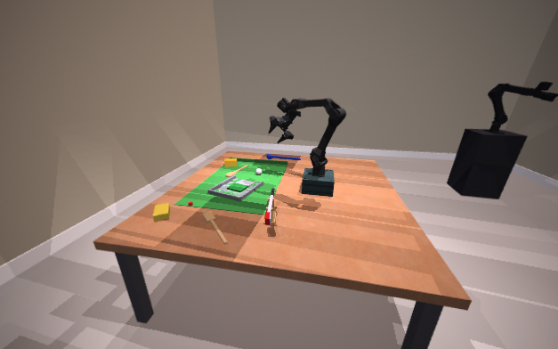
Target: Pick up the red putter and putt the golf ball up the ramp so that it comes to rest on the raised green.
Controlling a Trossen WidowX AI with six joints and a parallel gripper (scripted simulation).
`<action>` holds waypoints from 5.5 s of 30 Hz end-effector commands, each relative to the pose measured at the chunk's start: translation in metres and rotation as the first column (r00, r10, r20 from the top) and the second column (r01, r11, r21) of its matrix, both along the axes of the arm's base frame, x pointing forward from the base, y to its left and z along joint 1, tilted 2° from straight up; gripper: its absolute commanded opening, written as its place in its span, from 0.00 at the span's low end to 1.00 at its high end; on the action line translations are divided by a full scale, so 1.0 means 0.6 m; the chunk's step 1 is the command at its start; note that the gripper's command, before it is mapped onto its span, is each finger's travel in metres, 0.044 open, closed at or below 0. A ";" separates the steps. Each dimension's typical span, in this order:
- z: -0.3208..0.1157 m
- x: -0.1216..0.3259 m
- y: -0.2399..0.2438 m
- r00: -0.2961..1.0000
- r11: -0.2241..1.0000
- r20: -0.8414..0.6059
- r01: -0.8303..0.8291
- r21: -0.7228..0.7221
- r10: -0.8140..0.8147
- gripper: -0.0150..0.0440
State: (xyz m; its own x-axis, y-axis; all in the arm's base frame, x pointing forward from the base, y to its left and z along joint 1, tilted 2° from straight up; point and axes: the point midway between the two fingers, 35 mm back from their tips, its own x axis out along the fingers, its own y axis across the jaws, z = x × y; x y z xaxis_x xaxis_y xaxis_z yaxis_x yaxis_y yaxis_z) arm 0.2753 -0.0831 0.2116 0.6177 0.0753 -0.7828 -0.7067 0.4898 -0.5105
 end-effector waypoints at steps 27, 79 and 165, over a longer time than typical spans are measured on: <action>-0.279 -0.084 0.510 0.623 0.754 -0.464 -0.633 0.174 0.630 1.00; -0.375 -0.083 0.517 0.618 0.750 -0.463 -0.638 0.177 0.635 0.29; -0.136 -0.071 -0.049 0.209 0.479 -0.706 0.853 -0.207 -0.676 0.25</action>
State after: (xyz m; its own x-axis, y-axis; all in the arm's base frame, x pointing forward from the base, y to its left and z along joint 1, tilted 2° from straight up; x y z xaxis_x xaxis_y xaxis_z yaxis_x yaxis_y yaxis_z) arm 0.2392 -0.1000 0.1252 -0.1729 0.0579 -0.9832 -0.0510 0.9964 0.0676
